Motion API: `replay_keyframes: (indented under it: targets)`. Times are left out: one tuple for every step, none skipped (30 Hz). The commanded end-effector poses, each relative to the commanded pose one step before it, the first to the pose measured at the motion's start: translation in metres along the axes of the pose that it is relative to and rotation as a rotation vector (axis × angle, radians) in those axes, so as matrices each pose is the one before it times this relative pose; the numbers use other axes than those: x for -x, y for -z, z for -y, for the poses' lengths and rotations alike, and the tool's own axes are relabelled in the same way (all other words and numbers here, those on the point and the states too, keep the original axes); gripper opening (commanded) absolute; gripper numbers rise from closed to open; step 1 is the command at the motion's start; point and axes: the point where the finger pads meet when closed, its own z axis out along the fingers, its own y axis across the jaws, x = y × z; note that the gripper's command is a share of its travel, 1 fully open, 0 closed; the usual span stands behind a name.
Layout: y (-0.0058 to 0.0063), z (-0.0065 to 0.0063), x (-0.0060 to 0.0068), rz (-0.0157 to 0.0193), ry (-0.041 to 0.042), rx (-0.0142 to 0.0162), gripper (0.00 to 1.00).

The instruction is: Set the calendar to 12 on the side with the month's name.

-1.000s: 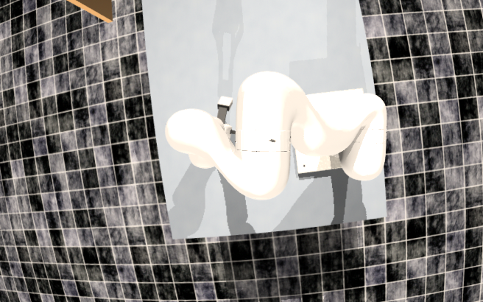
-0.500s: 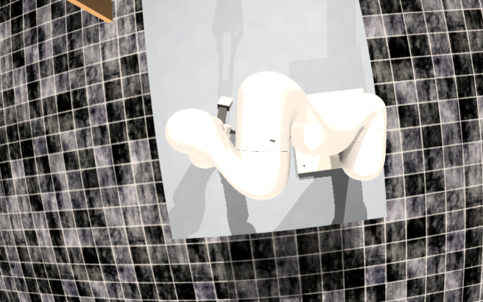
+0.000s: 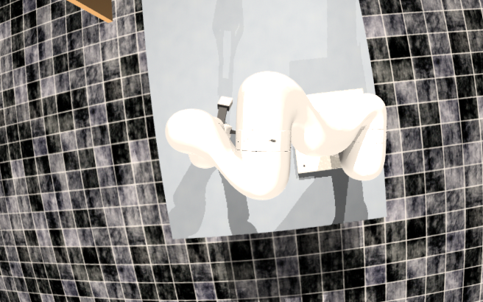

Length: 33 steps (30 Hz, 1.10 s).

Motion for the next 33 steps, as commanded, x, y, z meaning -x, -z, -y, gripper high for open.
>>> replay_keyframes:
  targets:
    - [0.00599, 0.00098, 0.0002, 0.0004, -0.00004, -0.00192, 0.27]
    - [0.00374, 0.0, 0.0, 0.0, 0.0, 0.0, 0.27]
    - [0.00469, 0.0, 0.0, 0.0, 0.0, 0.0, 0.27]
    - [0.00557, 0.0, 0.0, 0.0, 0.0, 0.0, 0.27]
    - [0.00635, 0.0, 0.0, 0.0, 0.0, 0.0, 0.27]
    - [0.00698, 0.0, 0.0, 0.0, 0.0, 0.0, 0.27]
    - [0.0, 0.0, 0.0, 0.0, 0.0, 0.0, 0.27]
    - [0.0, 0.0, 0.0, 0.0, 0.0, 0.0, 0.27]
    - [0.00744, 0.0, 0.0, 0.0, 0.0, 0.0, 0.27]
    - [0.00771, 0.0, 0.0, 0.0, 0.0, 0.0, 0.27]
    - [0.00777, 0.0, 0.0, 0.0, 0.0, 0.0, 0.27]
    - [0.00762, 0.0, 0.0, 0.0, 0.0, 0.0, 0.27]
    - [0.00727, 0.0, 0.0, 0.0, 0.0, 0.0, 0.27]
    - [0.00671, 0.0, 0.0, 0.0, 0.0, 0.0, 0.27]
    - [0.00597, 0.0, 0.0, 0.0, 0.0, 0.0, 0.27]
    - [0.00509, 0.0, 0.0, 0.0, 0.0, 0.0, 0.27]
    - [0.0041, 0.0, 0.0, 0.0, 0.0, 0.0, 0.27]
    - [0.00307, 0.0, 0.0, 0.0, 0.0, 0.0, 0.27]
    - [0.00206, 0.0, 0.0, 0.0, 0.0, 0.0, 0.27]
    - [0.00116, 0.0, 0.0, 0.0, 0.0, 0.0, 0.27]
    - [0.00047, 0.0, 0.0, 0.0, 0.0, 0.0, 0.27]
    - [0.00007, 0.0, 0.0, 0.0, 0.0, 0.0, 0.27]
    - [0.0, 0.0, 0.0, 0.0, 0.0, 0.0, 0.27]
    - [0.0, 0.0, 0.0, 0.0, 0.0, 0.0, 0.27]
    - [0.0, 0.0, 0.0, 0.0, 0.0, 0.0, 0.27]
    - [0.0, 0.0, 0.0, 0.0, 0.0, 0.0, 0.27]
    - [0.0, 0.0, 0.0, 0.0, 0.0, 0.0, 0.27]
    - [0.0, 0.0, 0.0, 0.0, 0.0, 0.0, 0.27]
    - [0.0, 0.0, 0.0, 0.0, 0.0, 0.0, 0.27]
    - [0.0, 0.0, 0.0, 0.0, 0.0, 0.0, 0.27]
    - [0.0, 0.0, 0.0, 0.0, -0.00007, 0.0, 0.27]
    - [0.0, 0.0, 0.00002, 0.0, -0.0005, 0.0, 0.27]
    - [0.0, 0.00001, 0.00005, 0.0, -0.00132, 0.0, 0.27]
